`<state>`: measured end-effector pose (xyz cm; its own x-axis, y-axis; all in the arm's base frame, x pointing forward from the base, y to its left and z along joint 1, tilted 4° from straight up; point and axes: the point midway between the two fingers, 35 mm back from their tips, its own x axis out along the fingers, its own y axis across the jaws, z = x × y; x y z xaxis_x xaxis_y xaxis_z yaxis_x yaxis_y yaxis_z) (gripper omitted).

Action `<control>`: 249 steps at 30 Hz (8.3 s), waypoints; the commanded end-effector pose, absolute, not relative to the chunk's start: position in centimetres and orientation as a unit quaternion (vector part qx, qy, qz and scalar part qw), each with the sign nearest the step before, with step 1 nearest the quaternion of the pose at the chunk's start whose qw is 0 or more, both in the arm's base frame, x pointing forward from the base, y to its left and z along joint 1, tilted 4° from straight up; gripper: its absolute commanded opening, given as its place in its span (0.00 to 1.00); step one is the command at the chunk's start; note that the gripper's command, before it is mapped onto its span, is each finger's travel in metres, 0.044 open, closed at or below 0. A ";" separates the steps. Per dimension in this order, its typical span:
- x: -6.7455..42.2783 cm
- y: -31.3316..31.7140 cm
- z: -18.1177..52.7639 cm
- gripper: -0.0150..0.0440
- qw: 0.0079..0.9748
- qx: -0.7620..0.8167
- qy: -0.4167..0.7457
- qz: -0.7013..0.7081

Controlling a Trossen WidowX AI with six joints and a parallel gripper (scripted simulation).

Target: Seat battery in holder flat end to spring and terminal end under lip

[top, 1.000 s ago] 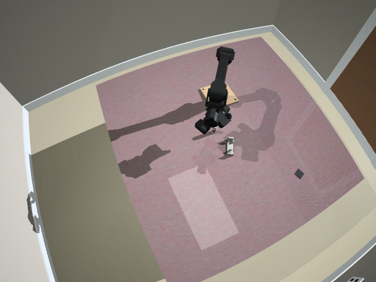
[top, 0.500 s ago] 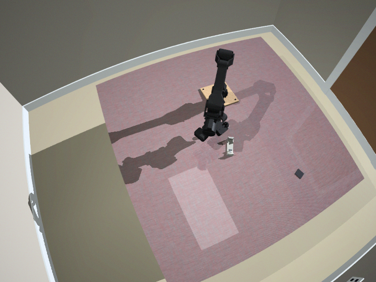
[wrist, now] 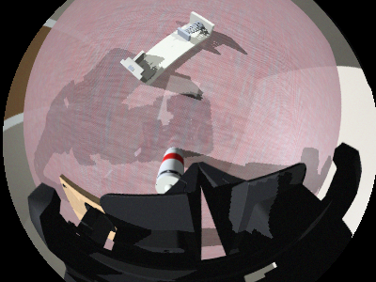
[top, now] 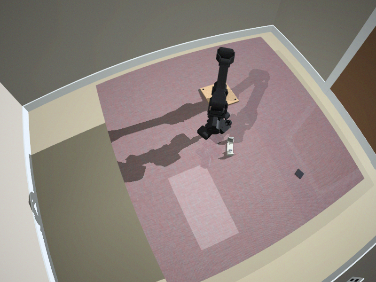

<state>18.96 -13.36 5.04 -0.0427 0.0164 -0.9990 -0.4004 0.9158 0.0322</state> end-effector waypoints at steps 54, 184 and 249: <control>17.2 -9.3 12.7 0.30 0.674 -0.140 0.707 0.162; 29.2 -7.2 6.0 0.36 0.192 -0.609 0.150 0.755; 30.5 -7.9 2.7 0.36 0.212 -0.470 0.120 0.849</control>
<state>30.32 -7.77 3.03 -0.4631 0.2459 -0.8515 -0.4764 -0.8792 0.0053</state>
